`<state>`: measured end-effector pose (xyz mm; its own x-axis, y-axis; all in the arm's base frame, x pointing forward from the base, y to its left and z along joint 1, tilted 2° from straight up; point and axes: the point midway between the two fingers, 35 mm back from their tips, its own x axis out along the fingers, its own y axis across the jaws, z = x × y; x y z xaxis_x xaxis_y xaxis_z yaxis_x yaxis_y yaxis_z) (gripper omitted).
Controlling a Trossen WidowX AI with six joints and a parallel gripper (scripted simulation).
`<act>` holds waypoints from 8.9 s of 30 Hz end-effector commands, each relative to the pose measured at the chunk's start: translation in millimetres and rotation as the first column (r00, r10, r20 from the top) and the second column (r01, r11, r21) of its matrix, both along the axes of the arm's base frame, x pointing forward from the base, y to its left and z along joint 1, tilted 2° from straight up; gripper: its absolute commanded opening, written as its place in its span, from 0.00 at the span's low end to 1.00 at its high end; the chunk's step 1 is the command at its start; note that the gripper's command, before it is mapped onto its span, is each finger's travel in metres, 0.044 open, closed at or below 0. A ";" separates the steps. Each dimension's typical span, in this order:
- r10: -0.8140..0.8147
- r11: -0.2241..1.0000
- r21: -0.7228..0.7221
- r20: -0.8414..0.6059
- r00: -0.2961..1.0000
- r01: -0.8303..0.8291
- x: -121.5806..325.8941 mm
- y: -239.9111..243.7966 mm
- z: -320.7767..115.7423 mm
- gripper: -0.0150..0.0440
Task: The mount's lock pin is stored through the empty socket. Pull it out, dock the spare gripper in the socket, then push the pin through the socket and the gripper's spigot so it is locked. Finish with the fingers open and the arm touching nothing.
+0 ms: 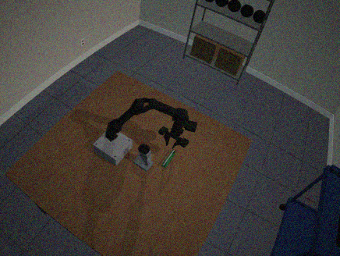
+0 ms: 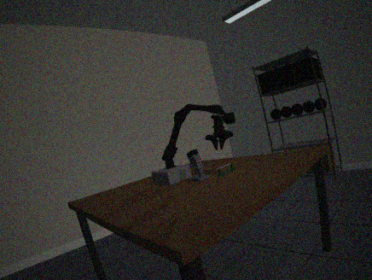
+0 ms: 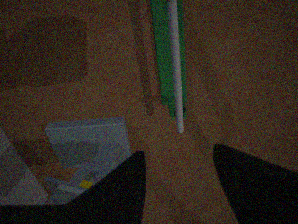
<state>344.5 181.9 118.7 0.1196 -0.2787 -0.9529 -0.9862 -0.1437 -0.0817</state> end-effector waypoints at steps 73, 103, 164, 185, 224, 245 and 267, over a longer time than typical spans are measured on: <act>0.026 0.999 0.044 -0.027 0.999 -0.024 21.5 3.7 -137.0 0.25; 0.026 0.999 0.044 -0.027 0.999 -0.024 17.4 2.3 -67.0 0.25; -0.028 0.998 0.046 -0.049 0.998 0.030 -76.7 -15.2 -107.2 0.25; -0.029 0.998 0.047 -0.054 0.998 0.031 -75.8 -27.6 -107.3 0.25; -0.028 0.999 0.043 -0.079 0.997 0.031 -72.1 -56.4 -108.6 0.25; -0.027 0.999 0.041 -0.092 0.995 0.031 -70.2 -71.9 -109.1 0.25; -0.034 0.999 0.035 -0.105 0.994 0.038 -69.6 -83.0 -110.5 0.43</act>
<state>274.9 98.9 8.3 0.0094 -0.2451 -0.9695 -0.9940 -0.1076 0.0175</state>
